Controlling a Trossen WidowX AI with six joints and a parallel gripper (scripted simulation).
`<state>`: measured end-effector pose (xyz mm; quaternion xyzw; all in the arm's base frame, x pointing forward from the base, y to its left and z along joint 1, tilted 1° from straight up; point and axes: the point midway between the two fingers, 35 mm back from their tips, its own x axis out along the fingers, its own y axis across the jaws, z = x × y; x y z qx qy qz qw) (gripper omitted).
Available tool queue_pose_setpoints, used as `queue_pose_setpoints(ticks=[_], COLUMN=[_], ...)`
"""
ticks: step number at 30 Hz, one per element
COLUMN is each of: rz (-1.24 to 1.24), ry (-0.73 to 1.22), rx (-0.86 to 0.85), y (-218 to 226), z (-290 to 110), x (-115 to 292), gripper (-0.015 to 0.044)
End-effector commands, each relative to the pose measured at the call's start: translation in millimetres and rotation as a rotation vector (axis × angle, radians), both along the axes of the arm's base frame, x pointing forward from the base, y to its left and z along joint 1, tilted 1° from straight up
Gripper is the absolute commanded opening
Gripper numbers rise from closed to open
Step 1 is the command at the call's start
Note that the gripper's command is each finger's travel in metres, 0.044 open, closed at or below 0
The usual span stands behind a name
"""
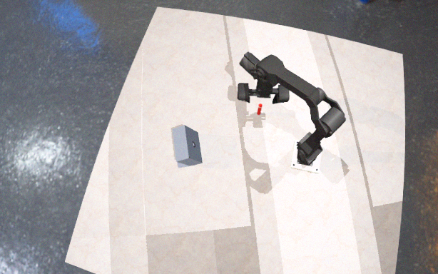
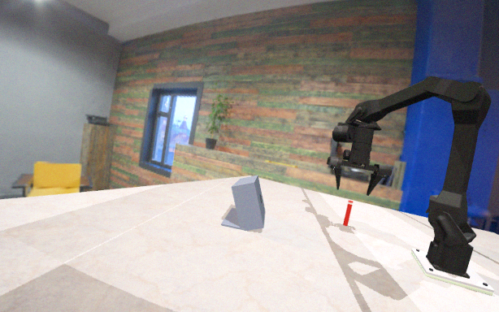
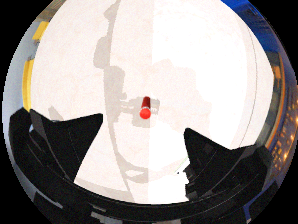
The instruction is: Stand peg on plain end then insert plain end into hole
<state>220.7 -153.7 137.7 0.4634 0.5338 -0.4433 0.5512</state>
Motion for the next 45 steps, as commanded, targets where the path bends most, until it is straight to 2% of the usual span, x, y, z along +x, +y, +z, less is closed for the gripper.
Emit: queue_pose_setpoints(ticks=[1, 45], rz=[-0.119, -1.209], ry=[0.001, 0.006], rx=[0.0, 0.041], y=[-0.6, -0.5], z=[-0.9, -7.9], x=[0.1, 0.2], gripper=[0.044, 0.044])
